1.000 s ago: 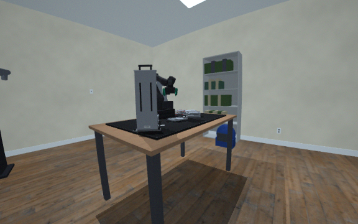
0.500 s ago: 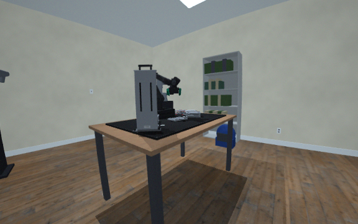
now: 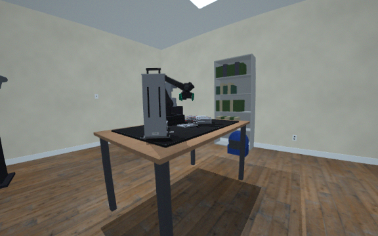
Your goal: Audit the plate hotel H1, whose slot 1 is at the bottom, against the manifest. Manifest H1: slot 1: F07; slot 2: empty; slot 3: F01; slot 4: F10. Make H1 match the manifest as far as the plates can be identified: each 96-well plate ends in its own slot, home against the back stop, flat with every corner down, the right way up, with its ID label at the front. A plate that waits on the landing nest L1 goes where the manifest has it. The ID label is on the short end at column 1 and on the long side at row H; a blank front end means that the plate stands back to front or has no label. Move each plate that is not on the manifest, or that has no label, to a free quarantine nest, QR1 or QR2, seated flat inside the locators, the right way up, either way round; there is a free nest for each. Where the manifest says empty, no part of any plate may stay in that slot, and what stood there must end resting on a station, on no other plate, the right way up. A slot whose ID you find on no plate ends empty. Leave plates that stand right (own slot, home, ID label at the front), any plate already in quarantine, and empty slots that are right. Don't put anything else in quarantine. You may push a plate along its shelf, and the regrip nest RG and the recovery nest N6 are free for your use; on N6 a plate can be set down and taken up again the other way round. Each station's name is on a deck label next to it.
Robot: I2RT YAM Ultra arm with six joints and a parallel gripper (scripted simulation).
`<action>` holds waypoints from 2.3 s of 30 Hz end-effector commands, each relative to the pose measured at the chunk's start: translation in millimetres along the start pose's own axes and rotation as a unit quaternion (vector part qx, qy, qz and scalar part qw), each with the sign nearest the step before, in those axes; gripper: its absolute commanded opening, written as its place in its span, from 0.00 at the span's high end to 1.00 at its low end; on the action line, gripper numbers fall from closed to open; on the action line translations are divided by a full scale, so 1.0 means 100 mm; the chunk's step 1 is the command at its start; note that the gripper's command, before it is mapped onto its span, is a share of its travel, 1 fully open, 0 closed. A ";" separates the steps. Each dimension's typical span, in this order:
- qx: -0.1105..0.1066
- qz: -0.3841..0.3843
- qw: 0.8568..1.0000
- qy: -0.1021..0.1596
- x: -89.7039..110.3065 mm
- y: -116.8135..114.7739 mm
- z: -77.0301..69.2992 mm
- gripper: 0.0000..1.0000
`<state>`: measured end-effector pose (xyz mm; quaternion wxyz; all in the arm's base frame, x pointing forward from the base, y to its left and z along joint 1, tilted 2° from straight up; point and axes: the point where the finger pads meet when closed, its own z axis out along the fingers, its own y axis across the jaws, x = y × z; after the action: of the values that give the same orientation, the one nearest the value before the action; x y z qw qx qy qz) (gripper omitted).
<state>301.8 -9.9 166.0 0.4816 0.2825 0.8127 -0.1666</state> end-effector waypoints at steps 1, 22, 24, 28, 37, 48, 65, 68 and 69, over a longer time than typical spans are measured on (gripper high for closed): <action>0.018 0.020 1.000 -0.013 -0.04 -0.02 -0.07 0.00; 0.018 0.020 1.000 -0.012 0.10 0.26 -0.30 0.00; 0.018 0.020 1.000 -0.012 0.10 0.26 -0.30 0.00; 0.018 0.020 1.000 -0.012 0.21 0.26 -0.24 0.00; 0.018 0.020 1.000 -0.012 0.27 0.26 -0.20 0.00; 0.018 0.020 1.000 -0.012 0.27 0.26 -0.20 0.00; 0.018 0.020 1.000 -0.012 0.27 0.26 -0.20 0.00; 0.018 0.020 1.000 -0.012 0.27 0.26 -0.20 0.00; 0.018 0.020 1.000 -0.012 0.27 0.26 -0.20 0.00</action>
<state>292.6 31.0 146.3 0.4803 0.3018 0.8050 -0.1737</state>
